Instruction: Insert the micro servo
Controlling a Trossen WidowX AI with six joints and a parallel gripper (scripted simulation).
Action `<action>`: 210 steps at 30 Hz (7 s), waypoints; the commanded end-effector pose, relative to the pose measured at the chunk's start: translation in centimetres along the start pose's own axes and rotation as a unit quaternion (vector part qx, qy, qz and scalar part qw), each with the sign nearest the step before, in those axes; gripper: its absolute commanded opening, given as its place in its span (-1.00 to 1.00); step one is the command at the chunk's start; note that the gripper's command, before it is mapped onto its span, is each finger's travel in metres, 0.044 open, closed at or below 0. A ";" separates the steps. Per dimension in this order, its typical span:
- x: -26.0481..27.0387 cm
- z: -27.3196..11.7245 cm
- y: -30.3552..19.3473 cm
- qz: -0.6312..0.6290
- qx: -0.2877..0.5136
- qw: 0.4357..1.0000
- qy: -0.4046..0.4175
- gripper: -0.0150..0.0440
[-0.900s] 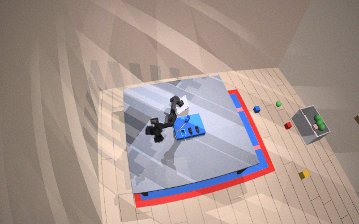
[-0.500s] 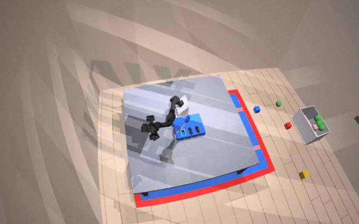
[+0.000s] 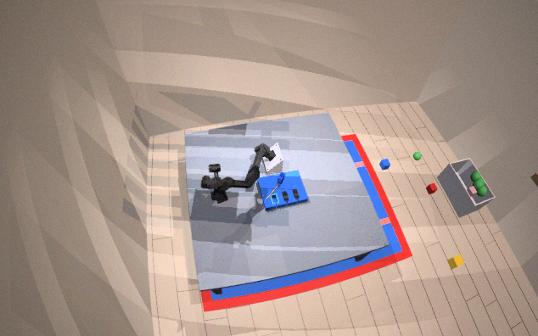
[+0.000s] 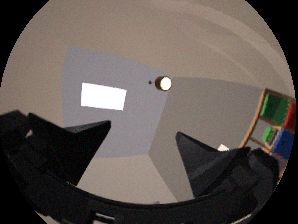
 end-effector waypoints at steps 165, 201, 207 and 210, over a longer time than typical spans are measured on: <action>24.5 -9.9 -41.9 -0.176 0.582 0.749 -0.264 1.00; 8.8 -28.0 -45.5 -0.060 0.540 0.412 -0.732 1.00; 7.5 -31.1 -44.7 -0.055 0.502 0.343 -0.792 1.00; 7.0 -32.7 -44.2 -0.055 0.480 0.308 -0.820 1.00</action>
Point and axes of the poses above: the point midway between the two fingers, 35 mm back from their tips, its own z axis out along the fingers, its own x axis across the jaws, y = z × x, the point moved 1 cm from there along -z, back along the fingers, and after that the axes turned 3 degrees about z, right-handed, at the moved point
